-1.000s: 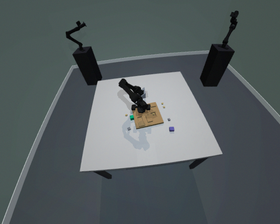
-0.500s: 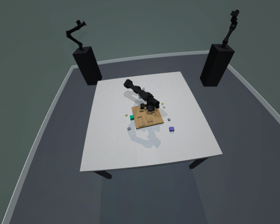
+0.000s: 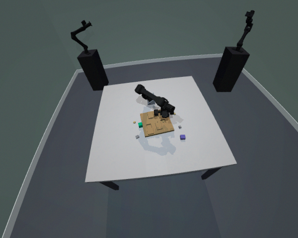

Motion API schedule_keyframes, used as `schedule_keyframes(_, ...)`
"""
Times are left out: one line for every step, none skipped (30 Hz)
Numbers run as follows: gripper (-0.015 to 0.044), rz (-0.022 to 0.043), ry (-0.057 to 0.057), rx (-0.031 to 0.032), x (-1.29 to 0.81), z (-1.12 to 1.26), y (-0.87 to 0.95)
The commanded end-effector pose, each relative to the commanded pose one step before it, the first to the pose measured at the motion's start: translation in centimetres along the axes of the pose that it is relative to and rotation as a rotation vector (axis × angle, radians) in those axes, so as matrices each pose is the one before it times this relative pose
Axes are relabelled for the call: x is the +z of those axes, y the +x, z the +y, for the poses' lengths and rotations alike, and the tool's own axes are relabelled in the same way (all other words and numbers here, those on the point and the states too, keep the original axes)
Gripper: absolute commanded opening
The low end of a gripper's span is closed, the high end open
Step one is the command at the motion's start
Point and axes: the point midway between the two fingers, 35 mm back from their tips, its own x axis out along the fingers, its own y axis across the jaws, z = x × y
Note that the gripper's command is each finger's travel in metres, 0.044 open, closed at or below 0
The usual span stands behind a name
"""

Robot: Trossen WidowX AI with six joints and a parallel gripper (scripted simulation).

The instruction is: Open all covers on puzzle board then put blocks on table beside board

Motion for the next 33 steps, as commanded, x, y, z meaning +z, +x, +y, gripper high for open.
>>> schedule_keyframes(0.0000, 0.01254, -0.0104, -0.01380, -0.265, 0.035, 2.123)
schedule_keyframes(0.0000, -0.00008, 0.0001, -0.00019, 0.000, -0.008, 0.480)
schedule_keyframes(0.0000, -0.00007, 0.0001, -0.00024, -0.006, -0.016, 0.480)
schedule_keyframes(0.0000, -0.00006, 0.0001, -0.00029, -0.011, -0.026, 0.479)
schedule_keyframes(0.0000, -0.00005, 0.0001, -0.00034, -0.016, -0.039, 0.476)
schedule_keyframes(0.0000, -0.00001, 0.0000, -0.00029, -0.028, -0.128, 0.289)
schedule_keyframes(0.0000, -0.00001, 0.0000, -0.00024, -0.019, -0.093, 0.218)
schedule_keyframes(0.0000, -0.00001, 0.0000, -0.00015, -0.003, -0.046, 0.139)
schedule_keyframes(0.0000, -0.00001, 0.0000, -0.00003, 0.018, 0.004, 0.041)
schedule_keyframes(0.0000, -0.00001, 0.0000, 0.00001, 0.011, 0.014, 0.000)
schedule_keyframes(0.0000, -0.00001, 0.0000, 0.00001, 0.009, 0.011, 0.000)
schedule_keyframes(0.0000, 0.00000, 0.0000, 0.00000, 0.006, 0.008, 0.000)
schedule_keyframes(0.0000, 0.00000, 0.0000, 0.00000, -0.001, 0.001, 0.016)
schedule_keyframes(0.0000, 0.00000, 0.0000, -0.00001, -0.001, 0.001, 0.032)
schedule_keyframes(0.0000, -0.00001, 0.0000, -0.00001, -0.002, 0.002, 0.045)
schedule_keyframes(0.0000, -0.00001, 0.0000, -0.00002, -0.003, 0.002, 0.058)
schedule_keyframes(0.0000, -0.00001, 0.0000, -0.00002, -0.003, 0.003, 0.073)
schedule_keyframes(0.0000, -0.00001, 0.0000, -0.00003, -0.004, 0.004, 0.087)
schedule_keyframes(0.0000, -0.00001, 0.0000, -0.00003, -0.004, 0.004, 0.096)
schedule_keyframes(0.0000, -0.00001, 0.0000, -0.00003, -0.005, 0.004, 0.098)
schedule_keyframes(0.0000, -0.00001, 0.0000, -0.00004, -0.005, 0.004, 0.099)
schedule_keyframes(0.0000, -0.00001, 0.0000, -0.00004, -0.005, 0.003, 0.099)
schedule_keyframes(0.0000, -0.00001, 0.0000, -0.00004, -0.005, 0.003, 0.098)
schedule_keyframes(0.0000, -0.00001, 0.0000, -0.00004, -0.006, 0.003, 0.098)
schedule_keyframes(0.0000, -0.00001, 0.0000, -0.00004, -0.006, 0.003, 0.098)
schedule_keyframes(0.0000, -0.00001, 0.0000, -0.00004, -0.006, 0.003, 0.098)
schedule_keyframes(0.0000, -0.00001, 0.0000, -0.00005, -0.007, 0.003, 0.098)
schedule_keyframes(0.0000, -0.00001, 0.0000, -0.00004, -0.006, 0.002, 0.080)
schedule_keyframes(0.0000, 0.00000, 0.0000, -0.00002, -0.003, 0.001, 0.048)
schedule_keyframes(0.0000, 0.00000, 0.0000, -0.00001, -0.001, 0.000, 0.016)
schedule_keyframes(0.0000, 0.00000, 0.0000, 0.00000, 0.000, 0.000, 0.000)
schedule_keyframes(0.0000, 0.00000, 0.0000, 0.00000, 0.000, 0.000, 0.000)
schedule_keyframes(0.0000, 0.00000, 0.0000, 0.00000, 0.000, 0.000, 0.000)
